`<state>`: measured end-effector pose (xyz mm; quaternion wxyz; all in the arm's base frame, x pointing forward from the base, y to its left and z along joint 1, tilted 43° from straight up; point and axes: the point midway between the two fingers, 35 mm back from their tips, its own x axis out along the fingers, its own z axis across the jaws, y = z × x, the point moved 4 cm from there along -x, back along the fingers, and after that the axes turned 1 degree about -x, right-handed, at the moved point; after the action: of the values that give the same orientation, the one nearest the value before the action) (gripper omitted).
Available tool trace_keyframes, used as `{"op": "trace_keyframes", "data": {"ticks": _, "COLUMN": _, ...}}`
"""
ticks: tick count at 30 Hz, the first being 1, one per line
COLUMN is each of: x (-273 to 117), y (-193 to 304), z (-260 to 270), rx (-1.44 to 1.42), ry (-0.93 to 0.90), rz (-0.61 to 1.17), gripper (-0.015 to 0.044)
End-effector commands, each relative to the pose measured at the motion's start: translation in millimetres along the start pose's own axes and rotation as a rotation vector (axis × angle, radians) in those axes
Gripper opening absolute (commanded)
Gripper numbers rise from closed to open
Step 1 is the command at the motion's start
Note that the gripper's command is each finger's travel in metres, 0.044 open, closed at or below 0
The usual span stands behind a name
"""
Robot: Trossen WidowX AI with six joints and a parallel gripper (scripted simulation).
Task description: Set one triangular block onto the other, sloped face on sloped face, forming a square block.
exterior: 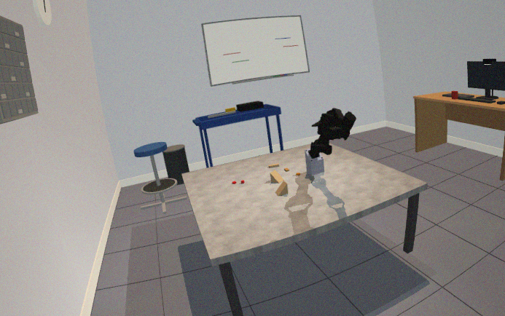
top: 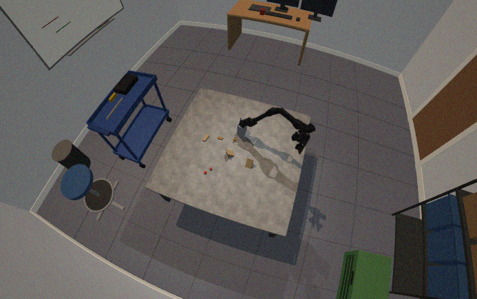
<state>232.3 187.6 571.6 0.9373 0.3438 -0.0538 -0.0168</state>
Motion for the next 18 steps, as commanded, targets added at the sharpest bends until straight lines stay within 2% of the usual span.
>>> {"op": "trace_keyframes", "data": {"ticks": 1, "x": 38.1, "y": -16.1, "z": -55.6, "rx": -0.403, "ry": 0.136, "rz": 0.038, "gripper": 0.0440}}
{"op": "trace_keyframes", "data": {"ticks": 9, "x": 94.5, "y": -85.5, "z": -144.9, "rx": -1.021, "ry": 0.486, "rz": 0.161, "gripper": 0.0440}}
{"op": "trace_keyframes", "data": {"ticks": 18, "x": 117.3, "y": -200.1, "z": -218.0, "rx": -1.396, "ry": 0.970, "rz": 0.456, "gripper": 0.0440}}
